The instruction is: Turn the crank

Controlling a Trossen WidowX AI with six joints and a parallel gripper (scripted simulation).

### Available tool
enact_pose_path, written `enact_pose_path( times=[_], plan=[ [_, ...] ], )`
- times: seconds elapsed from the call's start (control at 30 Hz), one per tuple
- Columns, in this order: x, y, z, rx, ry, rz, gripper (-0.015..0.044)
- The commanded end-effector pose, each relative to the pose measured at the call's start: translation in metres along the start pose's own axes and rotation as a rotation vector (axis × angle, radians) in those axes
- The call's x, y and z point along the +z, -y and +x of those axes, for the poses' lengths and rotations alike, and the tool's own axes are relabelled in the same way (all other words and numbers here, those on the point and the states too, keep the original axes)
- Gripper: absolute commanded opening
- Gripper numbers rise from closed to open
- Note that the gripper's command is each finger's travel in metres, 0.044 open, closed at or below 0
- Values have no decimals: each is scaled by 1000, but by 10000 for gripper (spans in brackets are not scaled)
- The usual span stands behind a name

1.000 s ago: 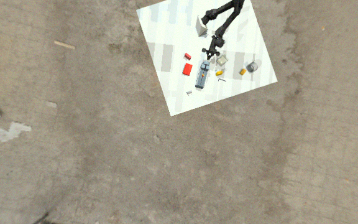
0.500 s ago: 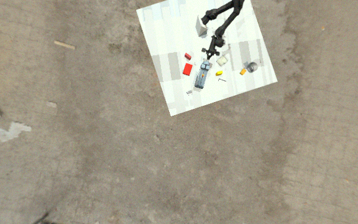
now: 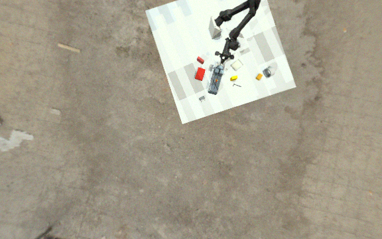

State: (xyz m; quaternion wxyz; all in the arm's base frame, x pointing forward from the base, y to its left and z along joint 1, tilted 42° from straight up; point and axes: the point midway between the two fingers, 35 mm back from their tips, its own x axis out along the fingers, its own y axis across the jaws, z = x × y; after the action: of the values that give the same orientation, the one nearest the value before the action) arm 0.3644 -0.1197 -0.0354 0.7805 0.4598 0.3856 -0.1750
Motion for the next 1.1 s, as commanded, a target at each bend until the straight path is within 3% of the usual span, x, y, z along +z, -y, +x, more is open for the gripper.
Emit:
enact_pose_path(
  times=[0.0,1.07],
  plan=[
    [0,9,-1,-22,6,11,0],
    [0,12,0,-22,6,11,0]
  ],
)
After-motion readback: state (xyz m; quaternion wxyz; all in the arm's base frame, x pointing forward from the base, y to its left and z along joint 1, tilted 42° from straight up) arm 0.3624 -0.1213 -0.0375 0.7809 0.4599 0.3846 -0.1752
